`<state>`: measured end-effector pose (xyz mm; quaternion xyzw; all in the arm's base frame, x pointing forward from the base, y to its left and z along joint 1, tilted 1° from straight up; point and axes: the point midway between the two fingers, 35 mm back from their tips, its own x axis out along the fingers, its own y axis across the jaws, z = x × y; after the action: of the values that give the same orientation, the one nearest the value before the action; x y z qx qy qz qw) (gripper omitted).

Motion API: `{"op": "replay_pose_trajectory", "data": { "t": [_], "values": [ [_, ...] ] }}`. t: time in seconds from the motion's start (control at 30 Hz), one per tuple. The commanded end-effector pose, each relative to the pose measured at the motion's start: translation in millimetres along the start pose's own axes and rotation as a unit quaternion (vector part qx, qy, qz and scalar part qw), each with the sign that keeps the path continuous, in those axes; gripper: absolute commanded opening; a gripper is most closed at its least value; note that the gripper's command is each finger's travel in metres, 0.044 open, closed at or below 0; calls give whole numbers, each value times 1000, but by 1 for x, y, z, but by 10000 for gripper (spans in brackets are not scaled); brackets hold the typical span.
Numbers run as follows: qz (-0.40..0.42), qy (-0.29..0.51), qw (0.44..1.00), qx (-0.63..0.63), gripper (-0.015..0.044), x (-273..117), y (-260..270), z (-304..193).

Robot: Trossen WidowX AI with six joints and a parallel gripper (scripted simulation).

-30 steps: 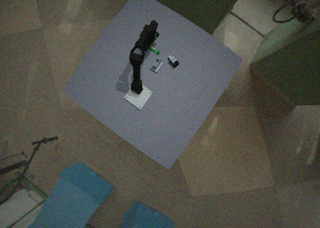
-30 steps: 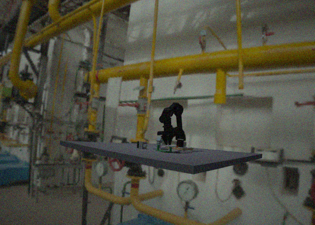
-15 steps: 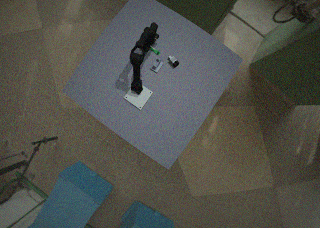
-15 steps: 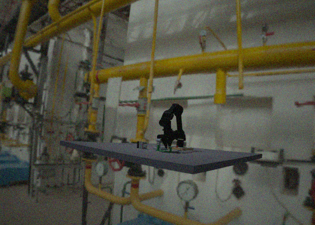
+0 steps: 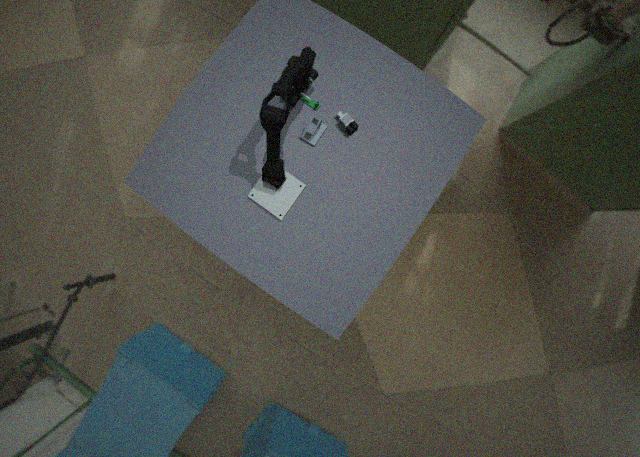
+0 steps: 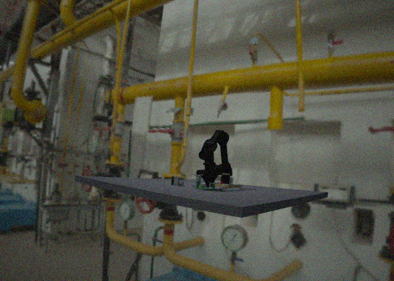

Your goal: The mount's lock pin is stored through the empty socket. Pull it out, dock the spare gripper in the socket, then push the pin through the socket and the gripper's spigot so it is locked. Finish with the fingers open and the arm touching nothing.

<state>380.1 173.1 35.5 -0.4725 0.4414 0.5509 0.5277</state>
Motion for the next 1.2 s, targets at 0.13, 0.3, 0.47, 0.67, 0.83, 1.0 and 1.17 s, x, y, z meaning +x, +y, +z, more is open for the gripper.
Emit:
{"op": "replay_pose_trajectory", "data": {
  "t": [0.13, 0.3, 0.47, 0.67, 0.83, 1.0, 1.17],
  "values": [
    [1, 2, 1000, 1, 0, 2, 1, -1],
    [1, 2, 1000, 1, 0, 2, 0, -1],
    [1, 2, 1000, 1, 0, -1, 0, 0],
    [3, 1, 1000, 0, 0, -12, 1, 1],
    [7, 2, 1000, 1, 0, -19, 3, 2],
    [9, 3, 1000, 2, 0, -26, 4, 3],
    [12, 4, 1000, 2, 0, -24, 5, 2]
  ]
}}
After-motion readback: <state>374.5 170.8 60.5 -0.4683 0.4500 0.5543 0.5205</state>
